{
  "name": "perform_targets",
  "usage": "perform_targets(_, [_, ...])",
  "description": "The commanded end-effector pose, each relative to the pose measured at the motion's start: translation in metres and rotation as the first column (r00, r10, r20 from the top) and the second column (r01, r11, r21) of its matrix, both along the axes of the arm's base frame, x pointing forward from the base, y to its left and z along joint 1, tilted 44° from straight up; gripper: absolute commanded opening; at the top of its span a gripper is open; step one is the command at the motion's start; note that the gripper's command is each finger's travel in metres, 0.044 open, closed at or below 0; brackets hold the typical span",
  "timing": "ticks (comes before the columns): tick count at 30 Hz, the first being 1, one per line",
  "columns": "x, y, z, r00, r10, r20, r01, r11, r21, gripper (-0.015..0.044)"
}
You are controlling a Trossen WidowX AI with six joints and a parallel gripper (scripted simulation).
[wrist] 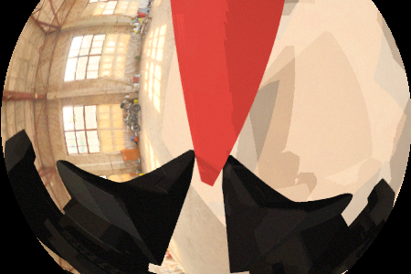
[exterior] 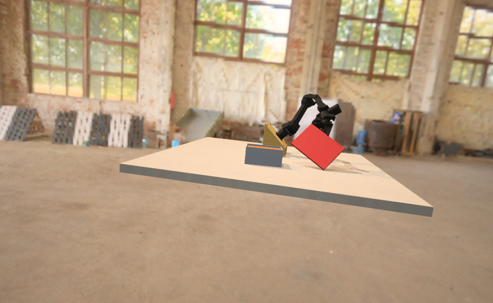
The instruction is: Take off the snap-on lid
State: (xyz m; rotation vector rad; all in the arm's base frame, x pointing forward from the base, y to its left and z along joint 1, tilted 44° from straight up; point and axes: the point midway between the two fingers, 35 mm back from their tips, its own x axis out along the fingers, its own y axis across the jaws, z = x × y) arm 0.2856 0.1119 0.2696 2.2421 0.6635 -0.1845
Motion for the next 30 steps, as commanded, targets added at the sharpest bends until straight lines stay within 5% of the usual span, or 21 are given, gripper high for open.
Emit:
perform_targets(1, [0.000, 0.006, -0.011, 1.000, 0.014, -0.023, -0.014, 1.000, 0.001, 0.0000])
perform_targets(30, [0.003, 0.022, -0.028, 1.000, 0.014, -0.023, -0.014, 1.000, 0.003, 0.0000])
